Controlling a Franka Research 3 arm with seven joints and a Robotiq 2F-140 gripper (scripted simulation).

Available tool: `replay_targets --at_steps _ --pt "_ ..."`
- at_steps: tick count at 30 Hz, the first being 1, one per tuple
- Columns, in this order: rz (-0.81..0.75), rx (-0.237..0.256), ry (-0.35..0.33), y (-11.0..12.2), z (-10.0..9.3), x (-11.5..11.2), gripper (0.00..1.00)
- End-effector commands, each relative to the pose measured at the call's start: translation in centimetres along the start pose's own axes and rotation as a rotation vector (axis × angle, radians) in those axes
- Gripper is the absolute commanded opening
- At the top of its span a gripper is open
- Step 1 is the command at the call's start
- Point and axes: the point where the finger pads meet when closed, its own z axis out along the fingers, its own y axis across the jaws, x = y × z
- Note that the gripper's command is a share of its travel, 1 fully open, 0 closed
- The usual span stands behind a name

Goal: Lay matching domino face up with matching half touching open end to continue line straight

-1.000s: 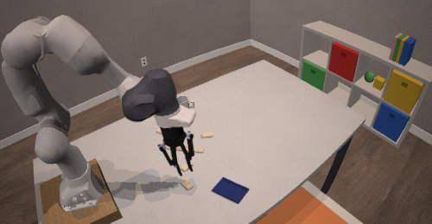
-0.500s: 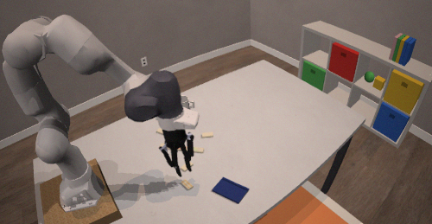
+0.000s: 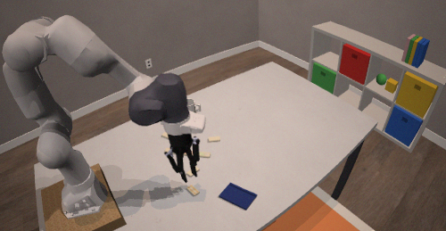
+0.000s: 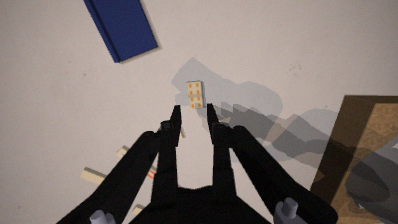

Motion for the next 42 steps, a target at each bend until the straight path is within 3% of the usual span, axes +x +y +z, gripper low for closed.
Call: replay_targets --at_steps 1,5,10,17,29,42 --pt "0.067 0.0 0.0 -0.3 -0.1 -0.3 0.33" --pt "0.341 0.001 -0.002 -1.4 -0.3 -1.9 0.33" --pt "0.471 0.014 -0.028 -3.2 -0.7 -5.1 0.33" --pt "0.631 0.023 -0.059 -4.2 -1.0 -7.1 0.33" --pt "0.893 0.02 -0.074 -4.3 -1.0 -7.3 0.33" --pt "1.253 0.002 -0.039 -4.3 -1.0 -7.3 0.33"
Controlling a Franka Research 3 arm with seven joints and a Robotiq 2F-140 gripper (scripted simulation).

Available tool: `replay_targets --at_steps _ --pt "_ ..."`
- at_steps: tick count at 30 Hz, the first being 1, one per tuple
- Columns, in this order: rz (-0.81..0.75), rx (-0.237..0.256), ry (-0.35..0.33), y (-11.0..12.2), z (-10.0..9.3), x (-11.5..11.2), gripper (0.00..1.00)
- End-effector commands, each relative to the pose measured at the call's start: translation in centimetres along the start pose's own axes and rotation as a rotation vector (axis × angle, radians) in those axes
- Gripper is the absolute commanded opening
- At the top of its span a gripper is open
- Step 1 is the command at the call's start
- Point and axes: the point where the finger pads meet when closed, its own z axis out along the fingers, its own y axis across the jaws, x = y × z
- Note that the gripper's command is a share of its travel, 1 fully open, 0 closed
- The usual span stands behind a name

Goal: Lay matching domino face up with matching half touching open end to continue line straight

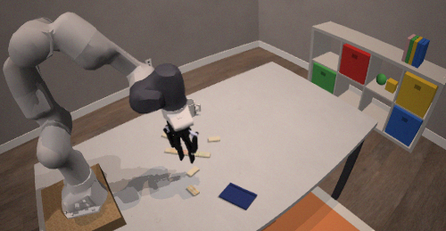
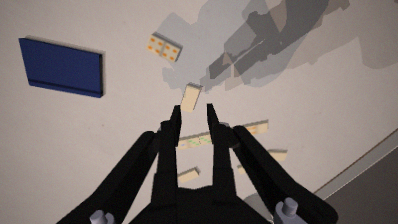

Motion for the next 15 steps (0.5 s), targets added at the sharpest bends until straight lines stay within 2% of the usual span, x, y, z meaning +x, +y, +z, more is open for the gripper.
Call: replay_targets --at_steps 1,4,6,15 --pt "0.269 0.037 0.066 -0.04 -0.06 -0.04 0.33" --pt "0.29 0.039 0.07 -0.04 -0.06 -0.04 0.33" --pt "0.366 0.05 0.089 -0.04 -0.06 -0.04 0.33" --pt "0.369 0.05 0.09 -0.04 -0.05 -0.04 0.33"
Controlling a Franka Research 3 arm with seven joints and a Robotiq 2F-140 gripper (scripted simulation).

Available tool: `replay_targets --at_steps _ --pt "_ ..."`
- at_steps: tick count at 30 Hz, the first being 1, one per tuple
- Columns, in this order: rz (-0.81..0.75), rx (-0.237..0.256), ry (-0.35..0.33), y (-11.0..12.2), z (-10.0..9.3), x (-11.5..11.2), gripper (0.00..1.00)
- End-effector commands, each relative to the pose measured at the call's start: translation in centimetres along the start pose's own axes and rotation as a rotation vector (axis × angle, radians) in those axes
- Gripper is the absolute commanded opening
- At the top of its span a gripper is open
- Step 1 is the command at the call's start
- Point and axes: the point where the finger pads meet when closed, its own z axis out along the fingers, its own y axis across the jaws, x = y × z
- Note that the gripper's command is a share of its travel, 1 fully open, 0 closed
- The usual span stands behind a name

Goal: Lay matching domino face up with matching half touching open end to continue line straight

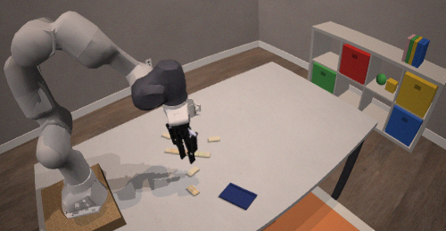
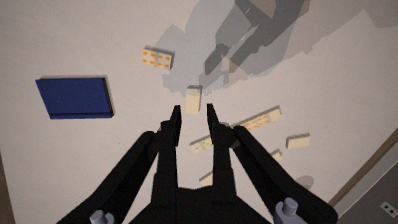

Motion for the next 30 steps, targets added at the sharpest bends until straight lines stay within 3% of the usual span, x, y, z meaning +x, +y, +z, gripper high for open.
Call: replay_targets --at_steps 1,13,30 --pt "0.136 0.02 0.034 0.1 0.1 0.2 0.33" --pt "0.136 0.02 0.034 0.1 0.8 0.2 0.33" --pt "0.136 0.02 0.034 0.0 3.6 0.3 0.33"
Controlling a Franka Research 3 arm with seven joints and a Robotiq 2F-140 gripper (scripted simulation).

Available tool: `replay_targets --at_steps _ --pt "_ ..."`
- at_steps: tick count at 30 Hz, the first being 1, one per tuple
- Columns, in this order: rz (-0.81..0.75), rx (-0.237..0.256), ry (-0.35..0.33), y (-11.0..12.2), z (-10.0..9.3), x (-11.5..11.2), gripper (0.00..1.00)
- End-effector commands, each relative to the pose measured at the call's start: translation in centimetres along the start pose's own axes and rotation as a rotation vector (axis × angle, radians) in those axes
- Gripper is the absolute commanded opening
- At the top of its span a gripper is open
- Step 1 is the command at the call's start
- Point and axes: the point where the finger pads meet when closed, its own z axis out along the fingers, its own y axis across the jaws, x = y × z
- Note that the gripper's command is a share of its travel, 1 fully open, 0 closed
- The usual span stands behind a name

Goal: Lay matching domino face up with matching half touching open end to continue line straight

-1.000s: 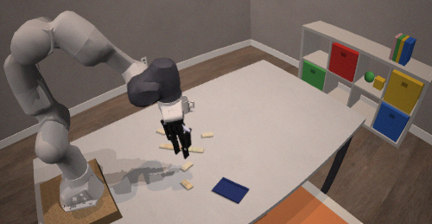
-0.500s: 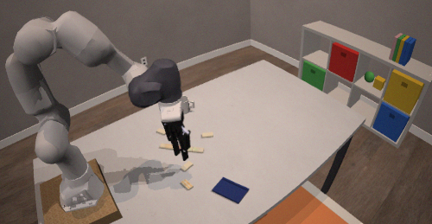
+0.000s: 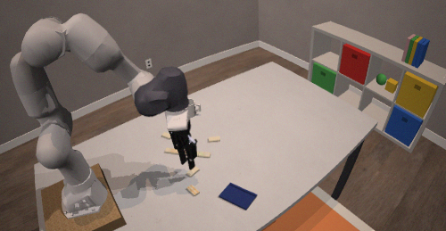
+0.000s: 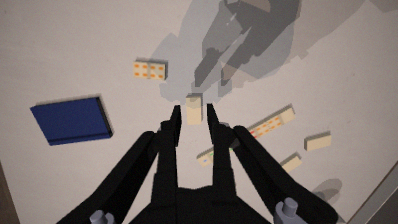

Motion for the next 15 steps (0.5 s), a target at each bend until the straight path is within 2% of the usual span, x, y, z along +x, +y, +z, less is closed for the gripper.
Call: replay_targets --at_steps 1,15 --pt "0.013 0.007 -0.007 -0.1 0.8 -0.2 0.33" --pt "0.013 0.007 -0.007 -0.1 3.1 -0.3 0.33"
